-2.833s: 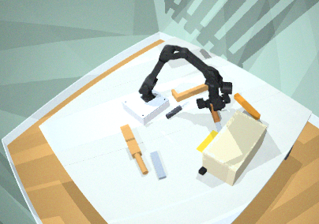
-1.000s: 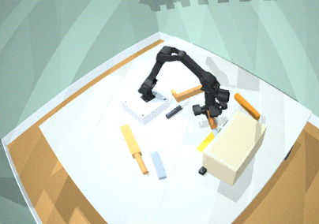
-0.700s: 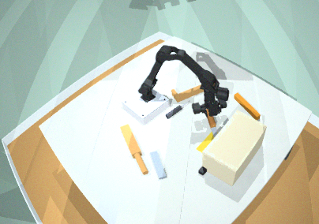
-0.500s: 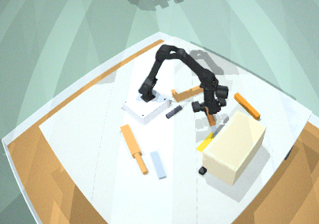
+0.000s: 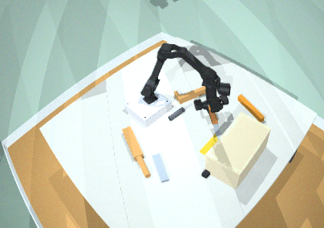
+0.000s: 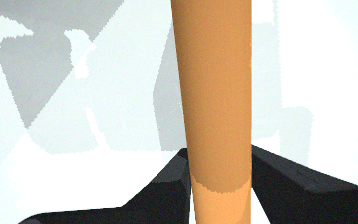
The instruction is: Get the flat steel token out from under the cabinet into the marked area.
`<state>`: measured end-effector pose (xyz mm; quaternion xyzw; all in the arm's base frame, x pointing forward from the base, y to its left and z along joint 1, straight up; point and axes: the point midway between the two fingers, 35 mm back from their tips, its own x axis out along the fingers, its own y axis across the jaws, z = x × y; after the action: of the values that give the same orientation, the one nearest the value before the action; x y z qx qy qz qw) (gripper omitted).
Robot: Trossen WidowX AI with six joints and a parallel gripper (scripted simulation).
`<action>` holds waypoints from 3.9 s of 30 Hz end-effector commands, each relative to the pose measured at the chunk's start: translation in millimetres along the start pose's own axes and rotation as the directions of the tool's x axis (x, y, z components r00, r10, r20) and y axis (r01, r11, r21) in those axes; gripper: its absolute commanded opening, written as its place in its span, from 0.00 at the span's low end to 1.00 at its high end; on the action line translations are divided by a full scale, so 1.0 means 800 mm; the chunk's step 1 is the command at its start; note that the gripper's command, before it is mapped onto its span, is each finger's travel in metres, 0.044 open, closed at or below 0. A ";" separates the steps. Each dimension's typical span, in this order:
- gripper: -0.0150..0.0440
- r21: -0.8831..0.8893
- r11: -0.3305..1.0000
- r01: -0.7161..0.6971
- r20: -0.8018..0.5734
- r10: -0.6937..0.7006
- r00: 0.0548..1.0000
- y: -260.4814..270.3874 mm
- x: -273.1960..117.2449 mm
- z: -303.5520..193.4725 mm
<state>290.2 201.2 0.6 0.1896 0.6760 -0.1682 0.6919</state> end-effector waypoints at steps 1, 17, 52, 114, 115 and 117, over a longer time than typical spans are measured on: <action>0.25 0.000 1.000 0.003 0.000 -0.003 1.000 -0.001 0.001 -0.009; 0.25 0.000 1.000 0.002 -0.003 -0.002 1.000 0.002 0.001 -0.044; 0.25 -0.001 1.000 0.002 -0.006 -0.002 1.000 0.006 -0.003 -0.094; 0.25 0.006 1.000 0.001 -0.005 -0.001 1.000 0.026 -0.004 -0.085; 0.25 0.006 1.000 0.001 -0.005 -0.001 1.000 0.026 -0.004 -0.085; 0.34 0.008 1.000 0.005 -0.008 -0.005 1.000 0.024 -0.002 -0.088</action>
<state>238.1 252.0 1.9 0.1917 0.6785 -0.1719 0.6880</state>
